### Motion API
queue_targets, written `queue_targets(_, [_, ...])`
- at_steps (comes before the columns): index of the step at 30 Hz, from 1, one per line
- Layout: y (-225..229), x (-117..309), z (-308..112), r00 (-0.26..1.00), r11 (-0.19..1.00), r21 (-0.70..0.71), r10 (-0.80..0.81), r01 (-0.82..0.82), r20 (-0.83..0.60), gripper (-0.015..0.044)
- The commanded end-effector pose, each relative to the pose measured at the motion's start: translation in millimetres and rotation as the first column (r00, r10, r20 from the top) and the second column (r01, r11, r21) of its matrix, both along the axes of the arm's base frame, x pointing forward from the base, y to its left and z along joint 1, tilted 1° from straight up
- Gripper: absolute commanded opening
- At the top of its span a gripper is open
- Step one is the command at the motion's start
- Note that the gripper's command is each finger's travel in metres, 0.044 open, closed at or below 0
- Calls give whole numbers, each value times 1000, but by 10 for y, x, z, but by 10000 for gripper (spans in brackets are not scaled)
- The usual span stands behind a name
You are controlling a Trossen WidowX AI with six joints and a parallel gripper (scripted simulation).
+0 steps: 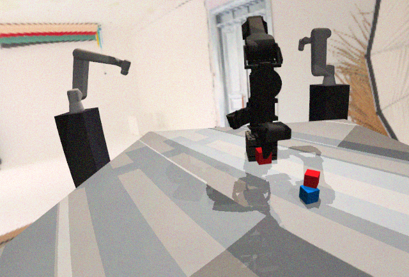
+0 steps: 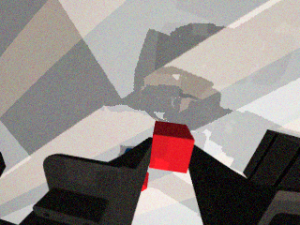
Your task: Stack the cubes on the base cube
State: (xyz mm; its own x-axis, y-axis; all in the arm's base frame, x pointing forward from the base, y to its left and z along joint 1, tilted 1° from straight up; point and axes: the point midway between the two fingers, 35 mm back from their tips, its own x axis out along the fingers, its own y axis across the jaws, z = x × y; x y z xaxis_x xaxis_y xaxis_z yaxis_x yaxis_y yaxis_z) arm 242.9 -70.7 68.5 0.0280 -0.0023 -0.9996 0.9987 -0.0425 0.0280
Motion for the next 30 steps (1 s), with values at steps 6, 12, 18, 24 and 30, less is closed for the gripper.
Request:
queue_targets(6, [30,12,112,1000,1000,1,24,-24,4,105])
queue_targets(12, [148,141,98,992,992,3,130,-130,9,105])
queue_targets(18, [278,266,84,970,970,3,241,-241,13,105])
queue_targets(24, [383,357,73,945,945,2,328,-328,15,105])
queue_targets(30, [491,449,69,903,903,-3,430,-430,13,105])
